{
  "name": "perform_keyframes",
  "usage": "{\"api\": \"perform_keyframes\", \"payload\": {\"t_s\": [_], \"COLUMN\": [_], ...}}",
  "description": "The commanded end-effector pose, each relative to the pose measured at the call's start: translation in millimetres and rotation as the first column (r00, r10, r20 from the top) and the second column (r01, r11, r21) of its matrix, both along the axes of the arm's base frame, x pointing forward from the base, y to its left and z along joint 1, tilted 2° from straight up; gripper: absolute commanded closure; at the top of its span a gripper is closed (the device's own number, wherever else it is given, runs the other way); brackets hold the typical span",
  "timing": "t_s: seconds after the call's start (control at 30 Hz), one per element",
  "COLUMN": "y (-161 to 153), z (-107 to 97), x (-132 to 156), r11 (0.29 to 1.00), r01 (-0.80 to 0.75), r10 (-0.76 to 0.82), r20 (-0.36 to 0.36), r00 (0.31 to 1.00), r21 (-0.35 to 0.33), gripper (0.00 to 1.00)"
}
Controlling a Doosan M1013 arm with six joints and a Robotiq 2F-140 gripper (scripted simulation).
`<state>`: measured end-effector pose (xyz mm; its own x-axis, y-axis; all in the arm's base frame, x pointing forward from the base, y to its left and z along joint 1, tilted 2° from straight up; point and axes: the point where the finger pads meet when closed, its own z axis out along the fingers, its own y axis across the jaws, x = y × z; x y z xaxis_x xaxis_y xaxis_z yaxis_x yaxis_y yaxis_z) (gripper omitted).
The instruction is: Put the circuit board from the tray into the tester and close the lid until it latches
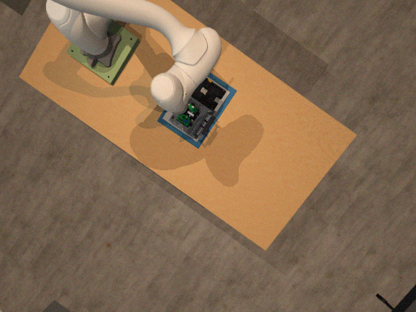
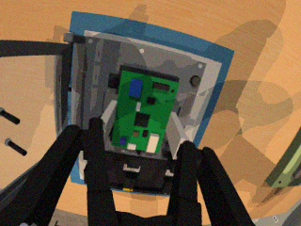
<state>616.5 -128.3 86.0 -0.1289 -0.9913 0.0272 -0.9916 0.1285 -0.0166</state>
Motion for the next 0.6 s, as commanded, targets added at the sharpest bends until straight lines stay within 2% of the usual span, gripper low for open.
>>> {"api": "perform_keyframes", "payload": {"t_s": [0.0, 0.57], "y": [0.0, 0.0], "z": [0.0, -2.7], "x": [0.0, 0.0], "r11": [1.000, 1.000], "r01": [0.000, 0.000], "r10": [0.000, 0.000], "r20": [0.000, 0.000], "r00": [1.000, 1.000], "r21": [0.000, 0.000], "gripper": [0.54, 0.54]}}
